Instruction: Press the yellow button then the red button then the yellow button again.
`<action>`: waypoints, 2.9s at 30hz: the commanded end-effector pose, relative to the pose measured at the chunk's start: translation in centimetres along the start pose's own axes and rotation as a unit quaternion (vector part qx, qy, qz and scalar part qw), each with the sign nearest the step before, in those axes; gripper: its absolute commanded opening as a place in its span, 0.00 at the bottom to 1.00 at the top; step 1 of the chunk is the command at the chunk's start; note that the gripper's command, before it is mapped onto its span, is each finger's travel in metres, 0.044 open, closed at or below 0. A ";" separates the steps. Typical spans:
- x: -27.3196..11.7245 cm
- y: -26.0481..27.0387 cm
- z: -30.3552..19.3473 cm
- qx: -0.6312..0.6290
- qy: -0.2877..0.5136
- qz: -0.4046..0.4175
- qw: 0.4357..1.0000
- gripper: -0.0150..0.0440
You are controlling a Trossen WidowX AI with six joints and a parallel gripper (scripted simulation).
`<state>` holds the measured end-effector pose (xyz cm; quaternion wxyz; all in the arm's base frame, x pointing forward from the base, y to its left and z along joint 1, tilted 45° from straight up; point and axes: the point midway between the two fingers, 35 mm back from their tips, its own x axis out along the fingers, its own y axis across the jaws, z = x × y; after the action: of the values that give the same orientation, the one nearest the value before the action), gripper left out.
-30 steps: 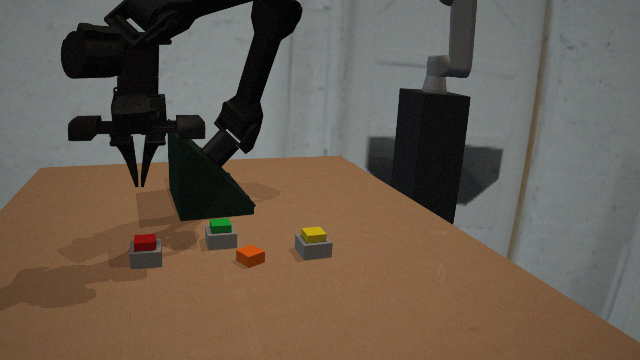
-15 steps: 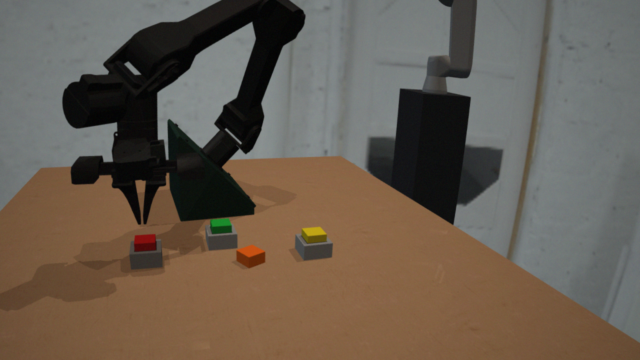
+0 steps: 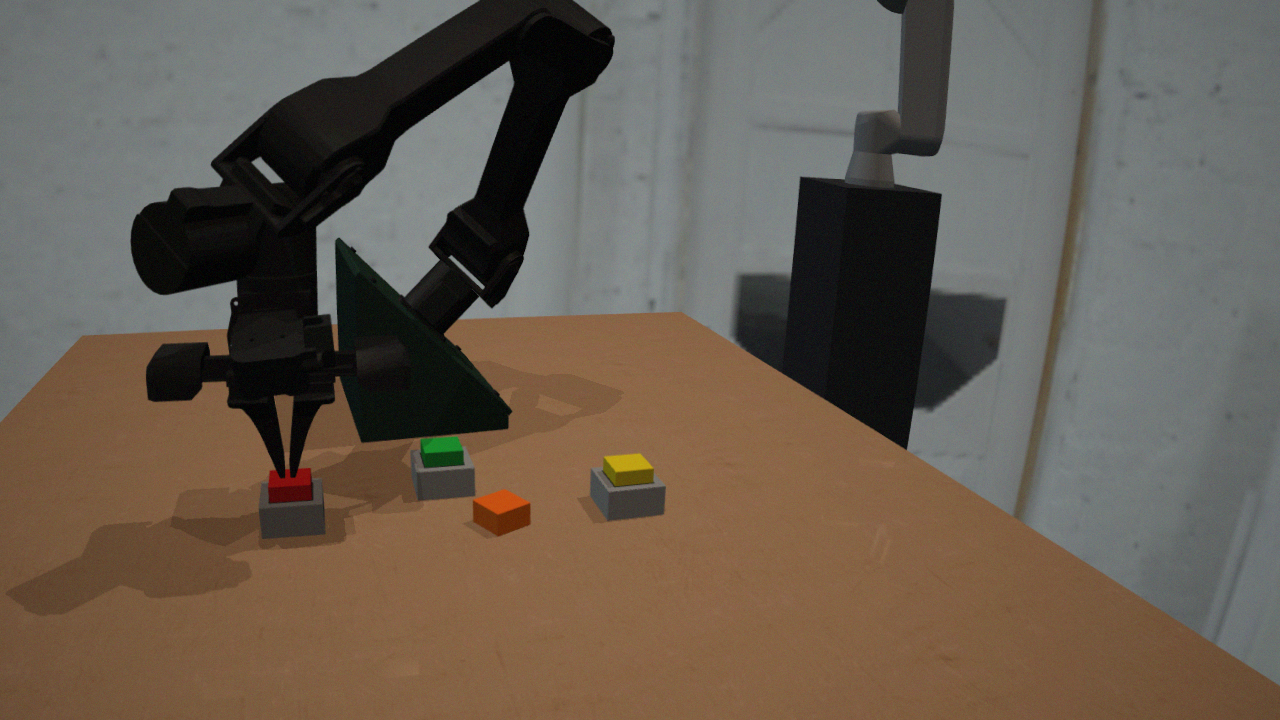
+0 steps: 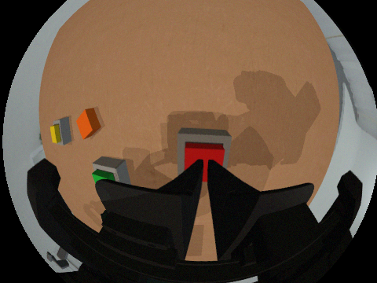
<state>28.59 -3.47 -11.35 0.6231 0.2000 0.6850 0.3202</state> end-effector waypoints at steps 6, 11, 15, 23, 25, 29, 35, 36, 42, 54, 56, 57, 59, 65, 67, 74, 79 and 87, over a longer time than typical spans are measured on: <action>1.2 0.1 -0.3 0.005 0.005 0.006 1.000 0.29; 1.2 0.1 -0.3 0.005 0.005 0.006 1.000 0.29; 1.2 0.1 -0.3 0.005 0.005 0.006 1.000 0.29; 1.2 0.1 -0.3 0.005 0.005 0.006 1.000 0.29; 1.2 0.1 -0.3 0.005 0.005 0.006 1.000 0.29; -1.3 0.0 -0.2 0.004 0.004 0.004 1.000 0.29; -2.3 0.0 -0.3 0.005 0.005 0.005 1.000 0.29; -2.5 0.0 -0.3 0.005 0.005 0.005 1.000 0.29; -8.5 -0.1 -0.3 0.006 0.005 0.004 1.000 0.29; -9.4 10.5 3.4 0.010 0.002 -0.008 1.000 0.29; -9.4 13.6 3.8 0.010 0.001 -0.008 1.000 0.29; -9.4 15.2 3.9 0.010 0.001 -0.007 1.000 0.29; -9.3 18.4 3.8 0.009 0.001 -0.004 1.000 0.29; -8.8 26.4 2.3 0.006 0.006 0.011 1.000 0.29; -8.8 26.5 2.3 0.006 0.006 0.011 1.000 0.29; -7.8 26.5 2.3 0.006 0.006 0.011 1.000 0.29; -2.7 26.7 2.2 0.006 0.005 0.012 1.000 0.29; -2.2 26.8 2.2 0.006 0.005 0.012 1.000 0.29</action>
<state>27.98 14.06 8.95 0.6153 0.2086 0.6878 0.3238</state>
